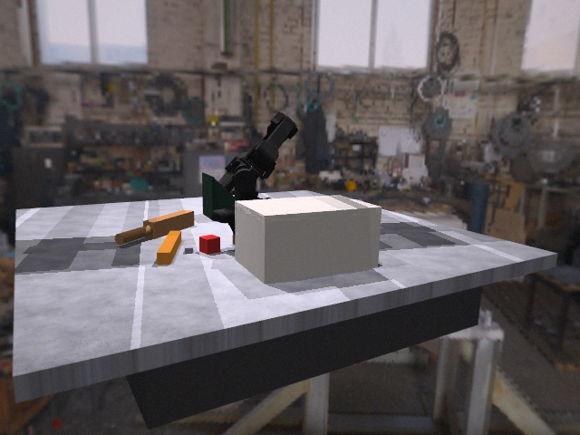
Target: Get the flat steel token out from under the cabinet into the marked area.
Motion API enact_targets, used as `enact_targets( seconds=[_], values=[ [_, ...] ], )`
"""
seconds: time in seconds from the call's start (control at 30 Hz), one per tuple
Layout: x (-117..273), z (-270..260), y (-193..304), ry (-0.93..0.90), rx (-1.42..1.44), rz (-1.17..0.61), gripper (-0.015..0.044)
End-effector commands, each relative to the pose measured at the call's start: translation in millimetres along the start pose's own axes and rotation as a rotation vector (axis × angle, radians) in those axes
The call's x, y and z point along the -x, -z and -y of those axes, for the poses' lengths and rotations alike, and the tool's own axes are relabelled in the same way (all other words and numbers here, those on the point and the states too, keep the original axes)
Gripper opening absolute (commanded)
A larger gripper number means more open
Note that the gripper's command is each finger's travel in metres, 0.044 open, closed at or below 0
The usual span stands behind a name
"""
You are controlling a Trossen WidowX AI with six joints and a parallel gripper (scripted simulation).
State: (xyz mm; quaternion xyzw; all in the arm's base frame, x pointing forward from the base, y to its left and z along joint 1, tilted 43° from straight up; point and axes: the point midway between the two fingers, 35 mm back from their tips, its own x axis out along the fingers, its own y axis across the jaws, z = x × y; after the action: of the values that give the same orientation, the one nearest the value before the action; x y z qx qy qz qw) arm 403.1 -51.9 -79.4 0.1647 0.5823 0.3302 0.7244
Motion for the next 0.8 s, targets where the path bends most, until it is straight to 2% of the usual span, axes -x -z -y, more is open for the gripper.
enact_targets(
  seconds=[0.0, 0.77],
  values=[
    [-0.5, 0.0, 7.7, -0.006, -0.002, 0.0, 0.0],
    [-1.1, 0.7, 33.2, -0.005, -0.003, -0.001, 0.0]
  ],
)
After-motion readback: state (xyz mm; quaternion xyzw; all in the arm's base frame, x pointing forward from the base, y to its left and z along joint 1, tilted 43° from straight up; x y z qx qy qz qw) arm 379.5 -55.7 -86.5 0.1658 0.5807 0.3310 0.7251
